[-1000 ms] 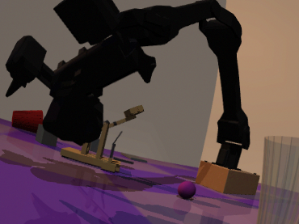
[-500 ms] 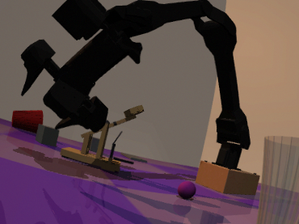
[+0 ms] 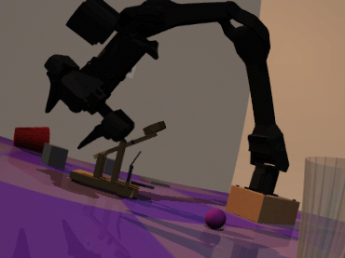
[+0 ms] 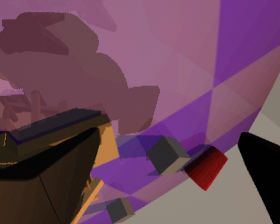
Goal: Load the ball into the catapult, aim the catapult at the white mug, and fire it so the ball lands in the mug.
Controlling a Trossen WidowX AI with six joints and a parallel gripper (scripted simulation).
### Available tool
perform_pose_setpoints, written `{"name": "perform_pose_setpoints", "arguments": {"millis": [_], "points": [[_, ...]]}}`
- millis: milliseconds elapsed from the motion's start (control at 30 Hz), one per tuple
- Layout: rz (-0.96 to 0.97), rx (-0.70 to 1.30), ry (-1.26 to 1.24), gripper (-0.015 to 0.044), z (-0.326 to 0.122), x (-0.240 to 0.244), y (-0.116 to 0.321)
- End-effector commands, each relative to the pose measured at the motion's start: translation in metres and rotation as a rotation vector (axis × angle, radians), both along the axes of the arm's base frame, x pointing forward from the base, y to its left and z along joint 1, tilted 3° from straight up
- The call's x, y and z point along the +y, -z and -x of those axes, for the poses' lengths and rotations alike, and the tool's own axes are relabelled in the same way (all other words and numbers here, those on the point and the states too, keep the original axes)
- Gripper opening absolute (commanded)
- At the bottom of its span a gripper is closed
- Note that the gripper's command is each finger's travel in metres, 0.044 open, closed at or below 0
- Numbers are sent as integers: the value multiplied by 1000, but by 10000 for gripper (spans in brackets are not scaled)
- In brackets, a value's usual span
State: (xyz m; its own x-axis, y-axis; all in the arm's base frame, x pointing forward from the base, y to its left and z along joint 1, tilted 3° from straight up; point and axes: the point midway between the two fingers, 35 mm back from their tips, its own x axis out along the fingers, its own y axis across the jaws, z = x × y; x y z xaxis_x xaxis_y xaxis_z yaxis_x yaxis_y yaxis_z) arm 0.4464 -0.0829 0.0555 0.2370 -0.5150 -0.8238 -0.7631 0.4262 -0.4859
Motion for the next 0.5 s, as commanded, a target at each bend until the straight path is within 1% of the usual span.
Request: {"name": "perform_pose_setpoints", "arguments": {"millis": [0,467], "points": [[-68,-21,101,440,11,-8,-2],[-279,-91,467,440,47,-33,-14]]}}
